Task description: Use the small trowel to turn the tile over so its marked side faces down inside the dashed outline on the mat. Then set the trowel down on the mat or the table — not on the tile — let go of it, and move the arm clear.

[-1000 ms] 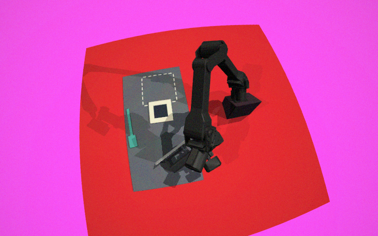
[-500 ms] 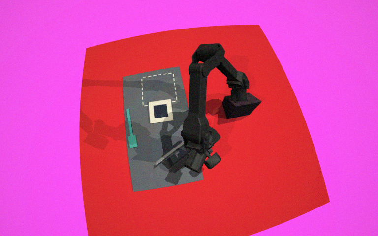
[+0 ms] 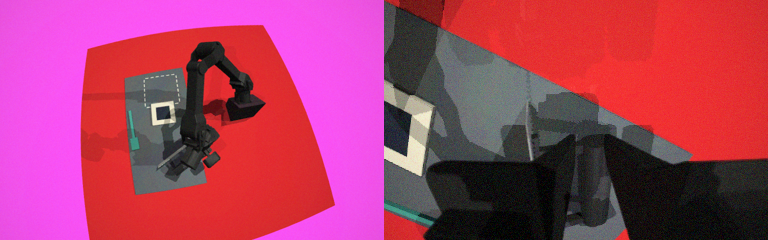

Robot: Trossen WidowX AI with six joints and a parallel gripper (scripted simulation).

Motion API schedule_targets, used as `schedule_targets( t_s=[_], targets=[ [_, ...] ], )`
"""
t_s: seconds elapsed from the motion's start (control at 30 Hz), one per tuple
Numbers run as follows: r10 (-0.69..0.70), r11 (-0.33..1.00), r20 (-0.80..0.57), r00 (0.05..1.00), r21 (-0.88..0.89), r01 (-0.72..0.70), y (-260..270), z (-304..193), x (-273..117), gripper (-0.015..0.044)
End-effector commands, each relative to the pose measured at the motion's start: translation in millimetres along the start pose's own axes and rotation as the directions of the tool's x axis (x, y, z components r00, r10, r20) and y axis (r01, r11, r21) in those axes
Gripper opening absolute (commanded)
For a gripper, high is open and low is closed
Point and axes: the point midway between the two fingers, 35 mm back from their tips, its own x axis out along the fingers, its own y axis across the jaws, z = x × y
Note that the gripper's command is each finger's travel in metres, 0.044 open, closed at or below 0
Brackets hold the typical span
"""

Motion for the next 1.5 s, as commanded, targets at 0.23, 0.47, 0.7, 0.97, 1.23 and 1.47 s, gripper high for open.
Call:
schedule_targets(
  t_s=[0.23, 0.47, 0.7, 0.97, 1.23, 1.47],
  targets=[
    [0.001, 1.0, 0.004, 1.0, -0.005, -0.001, 13, 2, 8, 0.01],
    [0.002, 1.0, 0.004, 1.0, -0.005, -0.002, 27, 1, 8, 0.01],
    [0.003, 1.0, 0.005, 1.0, -0.005, -0.003, 37, 1, 8, 0.01],
    [0.003, 1.0, 0.005, 1.0, -0.005, -0.003, 49, 0, 8, 0.01],
    [0.004, 1.0, 0.005, 1.0, -0.005, -0.004, 62, 0, 8, 0.01],
    [0.004, 1.0, 0.006, 1.0, -0.005, -0.004, 73, 0, 8, 0.01]
  ],
)
